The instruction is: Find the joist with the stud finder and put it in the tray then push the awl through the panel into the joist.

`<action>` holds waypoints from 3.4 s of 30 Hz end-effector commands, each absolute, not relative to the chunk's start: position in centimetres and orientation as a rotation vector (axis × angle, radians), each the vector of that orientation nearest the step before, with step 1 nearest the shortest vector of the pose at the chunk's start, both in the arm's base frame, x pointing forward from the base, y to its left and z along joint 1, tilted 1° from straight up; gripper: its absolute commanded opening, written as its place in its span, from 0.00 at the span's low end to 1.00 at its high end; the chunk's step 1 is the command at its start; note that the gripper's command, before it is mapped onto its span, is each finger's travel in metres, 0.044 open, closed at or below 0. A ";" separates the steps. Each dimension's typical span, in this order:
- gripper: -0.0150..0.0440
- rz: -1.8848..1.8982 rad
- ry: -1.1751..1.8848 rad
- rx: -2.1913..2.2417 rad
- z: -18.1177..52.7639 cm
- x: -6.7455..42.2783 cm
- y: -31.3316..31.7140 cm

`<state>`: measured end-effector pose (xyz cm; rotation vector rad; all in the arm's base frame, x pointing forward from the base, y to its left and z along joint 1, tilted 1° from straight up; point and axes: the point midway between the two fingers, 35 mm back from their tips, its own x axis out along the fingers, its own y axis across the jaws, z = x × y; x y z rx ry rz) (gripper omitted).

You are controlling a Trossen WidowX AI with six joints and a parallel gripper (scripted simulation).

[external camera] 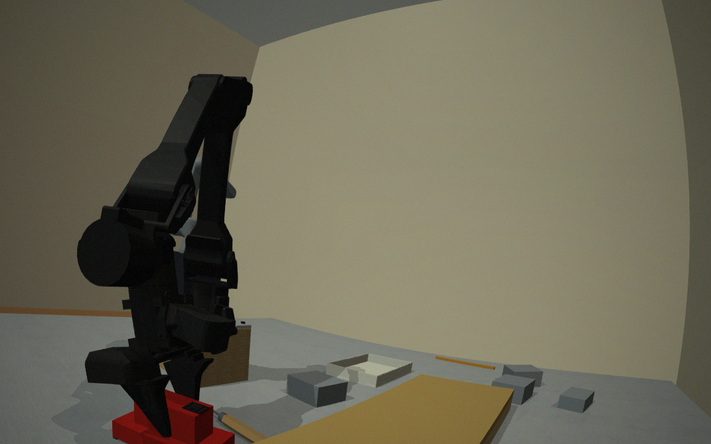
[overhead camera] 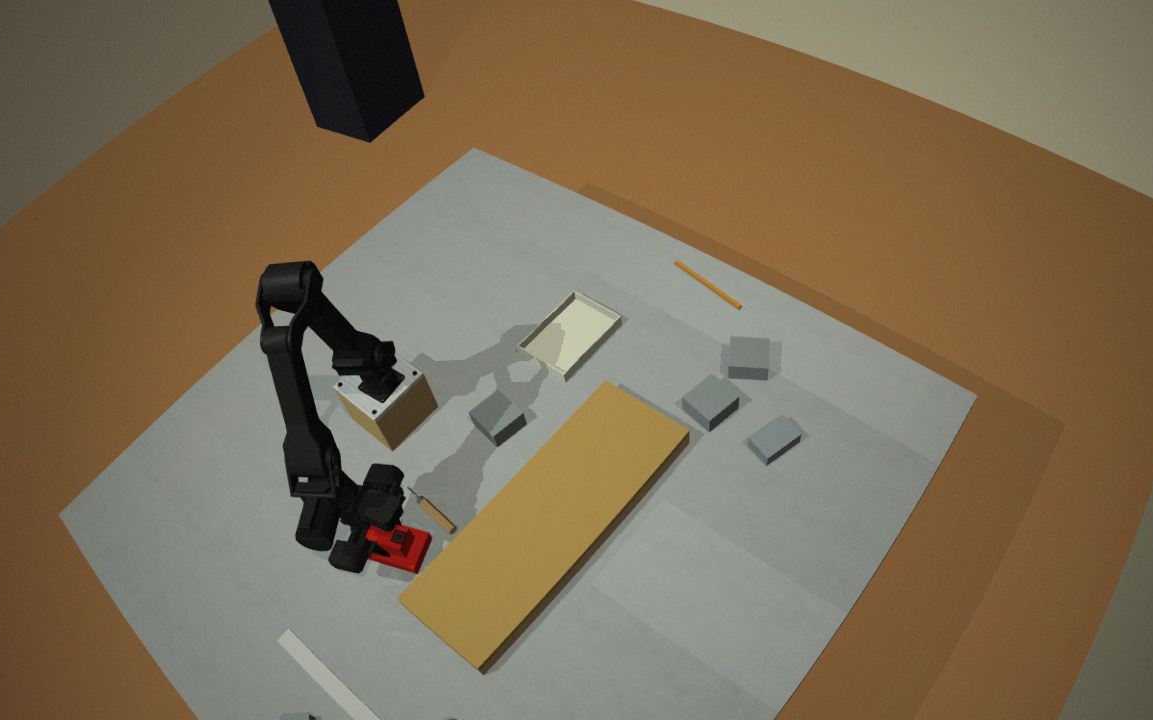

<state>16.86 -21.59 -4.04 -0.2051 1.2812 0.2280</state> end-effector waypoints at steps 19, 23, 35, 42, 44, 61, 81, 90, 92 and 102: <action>0.25 0.229 1.283 -0.212 -0.2 17.1 -22.0; 0.25 0.229 1.283 -0.212 2.5 17.1 -22.0; 0.25 0.211 1.288 -0.198 6.4 17.6 -21.8; 0.25 0.133 1.301 -0.141 7.1 21.1 -23.1; 0.25 0.109 1.303 -0.123 7.2 22.2 -23.4; 0.25 -0.091 1.278 0.030 8.3 32.5 -24.0; 0.25 -0.119 1.269 0.054 5.6 34.3 -23.9; 0.25 -0.119 1.269 0.054 3.6 34.3 -24.0; 0.25 -0.119 1.269 0.054 3.1 34.3 -24.0; 0.25 -0.119 1.269 0.054 1.8 34.3 -24.0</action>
